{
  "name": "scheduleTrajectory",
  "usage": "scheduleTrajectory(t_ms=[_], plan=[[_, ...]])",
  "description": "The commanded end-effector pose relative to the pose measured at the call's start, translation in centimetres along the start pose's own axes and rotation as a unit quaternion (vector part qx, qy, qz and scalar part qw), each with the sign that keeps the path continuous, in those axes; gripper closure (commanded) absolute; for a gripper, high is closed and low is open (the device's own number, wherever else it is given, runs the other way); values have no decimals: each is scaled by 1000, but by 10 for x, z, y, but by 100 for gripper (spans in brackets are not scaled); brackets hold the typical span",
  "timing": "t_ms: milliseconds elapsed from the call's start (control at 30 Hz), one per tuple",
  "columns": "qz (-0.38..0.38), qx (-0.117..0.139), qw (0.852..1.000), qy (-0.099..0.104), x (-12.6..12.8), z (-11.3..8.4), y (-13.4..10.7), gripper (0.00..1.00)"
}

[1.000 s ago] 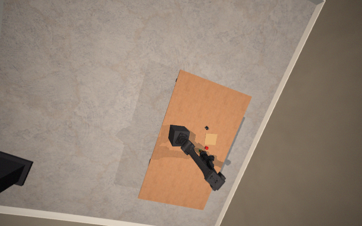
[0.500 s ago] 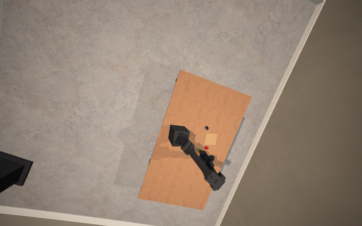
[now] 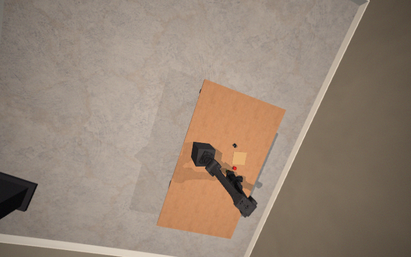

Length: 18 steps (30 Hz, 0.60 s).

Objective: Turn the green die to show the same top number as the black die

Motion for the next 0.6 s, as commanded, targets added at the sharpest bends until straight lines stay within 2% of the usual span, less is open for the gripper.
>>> scheduleTrajectory(t_ms=[0,267,367,433,567], plan=[[1,-12,1000,-6,-3,7,14,56],[3,-11,1000,-5,-4,20,13,56],[2,-17,1000,-8,-5,15,17,56],[2,-12,1000,-6,-4,21,14,56],[2,-6,1000,-3,-1,21,8,56]])
Point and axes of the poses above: the point where the finger pads meet when closed, its own z axis out along the fingers, its own x axis across the jaws, y = z × x, the point moved 5 cm from there along -z, back along the fingers, and after that the axes turned 13 degrees about z, right-handed, at the moved point
